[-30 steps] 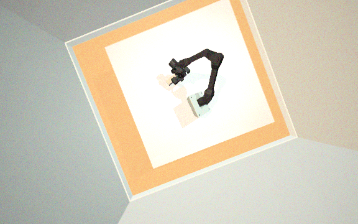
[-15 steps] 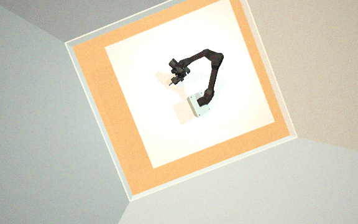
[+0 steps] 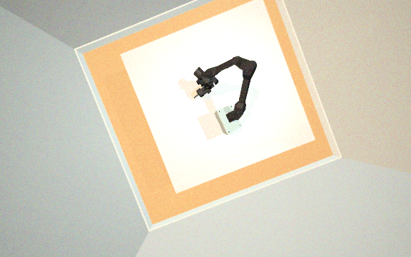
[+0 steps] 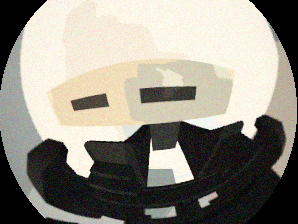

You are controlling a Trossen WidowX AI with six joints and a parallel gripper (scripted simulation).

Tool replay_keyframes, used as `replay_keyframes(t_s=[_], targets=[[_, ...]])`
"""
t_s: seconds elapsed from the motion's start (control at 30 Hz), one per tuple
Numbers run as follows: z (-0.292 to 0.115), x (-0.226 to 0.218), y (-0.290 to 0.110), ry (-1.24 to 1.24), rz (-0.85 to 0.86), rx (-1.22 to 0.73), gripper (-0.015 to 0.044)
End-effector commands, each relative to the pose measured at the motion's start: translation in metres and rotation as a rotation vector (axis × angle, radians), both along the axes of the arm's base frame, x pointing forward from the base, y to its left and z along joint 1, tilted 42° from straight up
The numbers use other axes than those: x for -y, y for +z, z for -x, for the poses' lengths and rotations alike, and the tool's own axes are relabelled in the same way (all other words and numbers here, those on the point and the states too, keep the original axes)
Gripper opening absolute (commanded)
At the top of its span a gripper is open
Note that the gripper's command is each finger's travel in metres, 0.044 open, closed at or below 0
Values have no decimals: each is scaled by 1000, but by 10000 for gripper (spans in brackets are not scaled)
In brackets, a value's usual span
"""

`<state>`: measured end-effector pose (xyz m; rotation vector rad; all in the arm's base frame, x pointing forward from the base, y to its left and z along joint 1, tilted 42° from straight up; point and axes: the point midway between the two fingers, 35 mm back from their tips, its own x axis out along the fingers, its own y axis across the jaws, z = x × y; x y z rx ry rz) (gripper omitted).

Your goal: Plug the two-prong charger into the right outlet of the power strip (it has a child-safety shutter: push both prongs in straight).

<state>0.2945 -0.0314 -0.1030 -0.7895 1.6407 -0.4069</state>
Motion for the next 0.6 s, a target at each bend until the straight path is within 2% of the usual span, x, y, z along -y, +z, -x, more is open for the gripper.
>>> replay_keyframes(t_s=[0.0,0.4,0.57], targets=[[-8,-2,-1,6,-10,26,0],[0,0,0,0,0,0,0],[0,0,0,0,0,0,131]])
